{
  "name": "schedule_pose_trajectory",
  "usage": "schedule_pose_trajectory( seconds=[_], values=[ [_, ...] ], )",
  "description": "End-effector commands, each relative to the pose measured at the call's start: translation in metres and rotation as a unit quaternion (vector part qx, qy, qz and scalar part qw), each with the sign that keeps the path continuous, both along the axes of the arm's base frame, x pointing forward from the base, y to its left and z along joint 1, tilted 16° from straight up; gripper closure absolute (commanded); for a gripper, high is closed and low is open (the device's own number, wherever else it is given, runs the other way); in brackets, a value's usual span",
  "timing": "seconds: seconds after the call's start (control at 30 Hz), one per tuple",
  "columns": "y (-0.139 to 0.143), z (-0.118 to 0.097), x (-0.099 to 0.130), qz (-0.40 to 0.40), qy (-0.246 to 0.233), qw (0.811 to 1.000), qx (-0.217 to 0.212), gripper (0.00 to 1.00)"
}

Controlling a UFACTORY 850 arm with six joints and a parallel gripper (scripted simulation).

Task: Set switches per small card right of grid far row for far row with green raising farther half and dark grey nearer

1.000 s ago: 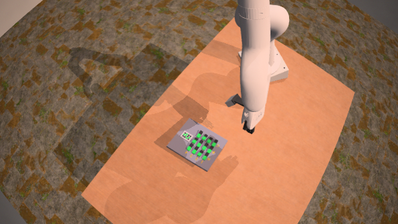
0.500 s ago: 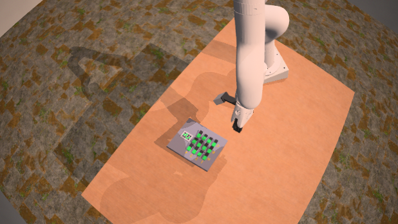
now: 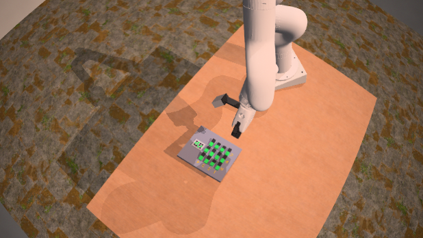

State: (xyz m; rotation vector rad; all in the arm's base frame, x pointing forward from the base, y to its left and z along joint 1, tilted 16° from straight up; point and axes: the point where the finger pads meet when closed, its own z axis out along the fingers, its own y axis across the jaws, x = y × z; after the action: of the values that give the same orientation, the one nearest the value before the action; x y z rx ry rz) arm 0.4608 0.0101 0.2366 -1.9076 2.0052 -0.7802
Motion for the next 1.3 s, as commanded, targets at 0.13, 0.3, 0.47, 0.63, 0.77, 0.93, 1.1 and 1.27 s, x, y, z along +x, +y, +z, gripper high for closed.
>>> schedule_pose_trajectory(
  seconds=[0.13,0.3,0.47,0.63,0.77,0.93,1.1,1.27],
  values=[
    [-0.002,0.002,0.001,0.002,-0.007,1.0,-0.002,1.0],
    [-0.003,0.001,0.002,0.002,-0.007,1.0,-0.002,1.0],
    [-0.003,-0.003,0.004,0.002,-0.007,1.0,-0.002,1.0],
    [-0.007,-0.017,0.014,0.002,-0.007,1.0,-0.002,1.0],
    [-0.011,-0.035,0.026,0.002,-0.007,1.0,-0.002,1.0],
    [-0.018,-0.061,0.043,0.002,-0.007,1.0,-0.002,1.0],
    [-0.021,-0.073,0.051,0.002,-0.007,1.0,-0.002,1.0],
    [-0.023,-0.081,0.056,0.002,-0.007,1.0,-0.002,1.0]
  ],
)
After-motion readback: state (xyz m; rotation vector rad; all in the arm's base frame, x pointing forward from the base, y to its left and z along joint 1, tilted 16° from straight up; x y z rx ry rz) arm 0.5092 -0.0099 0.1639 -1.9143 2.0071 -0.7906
